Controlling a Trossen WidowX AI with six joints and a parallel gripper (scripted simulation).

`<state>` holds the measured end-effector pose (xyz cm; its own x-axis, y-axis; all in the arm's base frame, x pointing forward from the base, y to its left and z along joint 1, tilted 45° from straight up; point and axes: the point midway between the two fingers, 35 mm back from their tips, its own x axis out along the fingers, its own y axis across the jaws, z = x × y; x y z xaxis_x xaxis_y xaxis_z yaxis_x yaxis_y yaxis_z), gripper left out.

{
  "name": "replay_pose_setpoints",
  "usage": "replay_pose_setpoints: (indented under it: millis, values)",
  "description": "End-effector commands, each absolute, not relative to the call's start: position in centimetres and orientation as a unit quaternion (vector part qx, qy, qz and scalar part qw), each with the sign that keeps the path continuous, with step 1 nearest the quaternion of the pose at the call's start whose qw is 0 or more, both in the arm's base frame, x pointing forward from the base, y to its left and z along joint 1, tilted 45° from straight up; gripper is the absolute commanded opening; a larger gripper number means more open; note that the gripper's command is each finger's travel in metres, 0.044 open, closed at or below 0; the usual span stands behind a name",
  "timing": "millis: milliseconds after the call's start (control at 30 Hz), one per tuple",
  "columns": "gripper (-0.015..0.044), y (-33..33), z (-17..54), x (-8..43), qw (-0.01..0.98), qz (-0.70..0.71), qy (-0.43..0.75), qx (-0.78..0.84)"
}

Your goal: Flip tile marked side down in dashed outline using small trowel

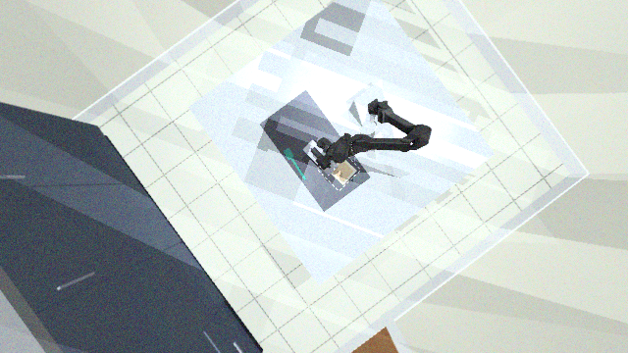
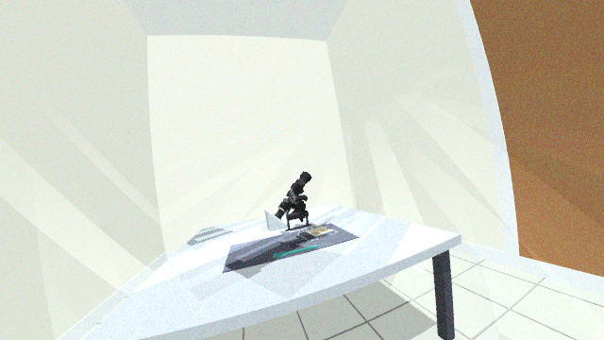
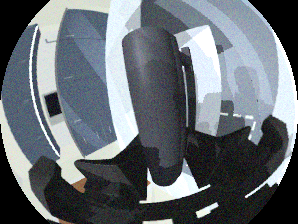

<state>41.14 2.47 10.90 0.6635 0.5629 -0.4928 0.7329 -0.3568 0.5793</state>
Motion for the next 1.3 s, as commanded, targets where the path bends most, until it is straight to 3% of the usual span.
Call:
replay_pose_setpoints:
  millis: [0, 667, 1267]
  values:
    - [0.0000, 4.0, 12.7, 41.8, 0.413, -0.106, 0.389, 0.817]
    - [0.0000, 12.5, 18.1, 40.9, 0.433, -0.100, 0.387, 0.808]
    - [0.0000, 19.7, 24.0, 37.3, 0.421, -0.085, 0.381, 0.819]
